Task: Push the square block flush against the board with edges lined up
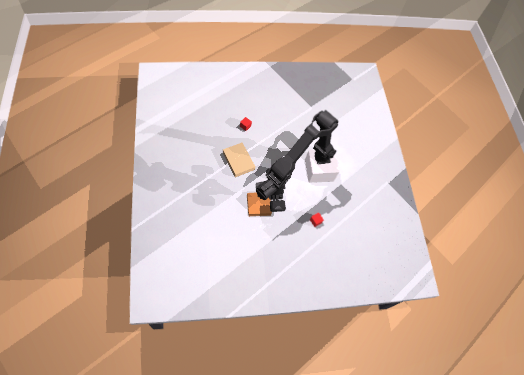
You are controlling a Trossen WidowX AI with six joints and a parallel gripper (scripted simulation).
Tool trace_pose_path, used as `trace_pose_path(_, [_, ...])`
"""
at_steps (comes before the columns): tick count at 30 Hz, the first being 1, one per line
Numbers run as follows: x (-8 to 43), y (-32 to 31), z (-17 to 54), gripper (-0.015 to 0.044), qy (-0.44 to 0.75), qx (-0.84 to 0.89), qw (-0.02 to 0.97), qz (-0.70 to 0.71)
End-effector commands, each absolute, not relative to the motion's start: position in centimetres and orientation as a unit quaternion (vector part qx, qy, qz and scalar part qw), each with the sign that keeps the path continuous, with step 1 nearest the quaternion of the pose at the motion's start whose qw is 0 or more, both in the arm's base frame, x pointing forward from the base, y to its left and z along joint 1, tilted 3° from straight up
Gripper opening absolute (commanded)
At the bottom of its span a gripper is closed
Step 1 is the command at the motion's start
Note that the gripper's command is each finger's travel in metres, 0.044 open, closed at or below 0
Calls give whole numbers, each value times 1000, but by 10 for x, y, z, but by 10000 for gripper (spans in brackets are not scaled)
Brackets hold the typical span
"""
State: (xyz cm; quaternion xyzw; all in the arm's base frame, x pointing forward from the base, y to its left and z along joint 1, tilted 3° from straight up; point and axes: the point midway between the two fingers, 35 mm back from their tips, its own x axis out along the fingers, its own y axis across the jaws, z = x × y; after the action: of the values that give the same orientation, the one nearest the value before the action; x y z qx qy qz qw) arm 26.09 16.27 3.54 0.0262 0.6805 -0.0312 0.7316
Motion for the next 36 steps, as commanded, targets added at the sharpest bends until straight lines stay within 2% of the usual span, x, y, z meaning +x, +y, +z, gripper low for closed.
trace_pose_path(1, [255,164,35,0,682,27,730,-30])
trace_pose_path(27, [214,166,31,0,683,27,729,-30])
trace_pose_path(32, [216,167,79,0,683,27,729,-30])
trace_pose_path(36, [216,167,82,0,683,27,729,-30])
